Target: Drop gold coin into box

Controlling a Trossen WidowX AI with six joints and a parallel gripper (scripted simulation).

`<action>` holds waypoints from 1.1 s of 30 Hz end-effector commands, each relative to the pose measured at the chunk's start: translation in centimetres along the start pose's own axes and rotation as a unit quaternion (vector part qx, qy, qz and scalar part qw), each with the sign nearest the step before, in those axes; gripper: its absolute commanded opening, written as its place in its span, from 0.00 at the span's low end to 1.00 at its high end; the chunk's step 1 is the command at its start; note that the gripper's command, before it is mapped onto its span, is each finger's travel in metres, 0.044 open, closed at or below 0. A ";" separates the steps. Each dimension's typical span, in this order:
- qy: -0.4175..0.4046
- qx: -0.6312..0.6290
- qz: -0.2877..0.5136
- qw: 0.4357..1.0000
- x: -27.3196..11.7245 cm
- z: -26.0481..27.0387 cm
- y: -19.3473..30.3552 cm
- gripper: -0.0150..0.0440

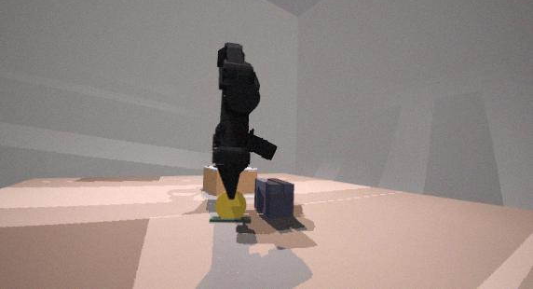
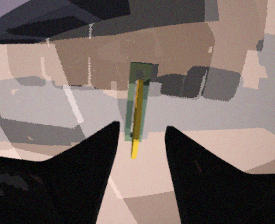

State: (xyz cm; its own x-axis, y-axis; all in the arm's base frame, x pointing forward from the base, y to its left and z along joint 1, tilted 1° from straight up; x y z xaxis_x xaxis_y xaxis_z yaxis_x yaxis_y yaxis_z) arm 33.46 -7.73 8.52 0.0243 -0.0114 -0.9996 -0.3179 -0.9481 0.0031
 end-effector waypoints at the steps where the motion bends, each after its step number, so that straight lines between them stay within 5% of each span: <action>1: -0.004 0.002 0.002 1.000 0.8 0.2 0.1 0.53; 23: -0.003 0.000 0.002 1.000 4.1 0.4 0.1 0.53; 28: -0.003 0.000 0.002 1.000 4.1 0.4 0.1 0.30; 33: -0.003 0.000 0.002 1.000 4.1 0.4 0.1 0.25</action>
State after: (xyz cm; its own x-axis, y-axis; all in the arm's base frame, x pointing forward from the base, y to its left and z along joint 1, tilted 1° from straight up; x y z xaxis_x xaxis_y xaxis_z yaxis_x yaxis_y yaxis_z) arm 33.20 -7.70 4.53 0.0185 -0.0101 -0.9998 -0.3182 -0.9480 0.0037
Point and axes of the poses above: the point midway between the two fingers, 35 mm back from their tips, its own x axis out along the fingers, its own z axis across the jaws, y = z × x, the point moved 8 cm from there along -x, back along the fingers, and after that the axes turned 3 degrees about -x, right-handed, at the moved point
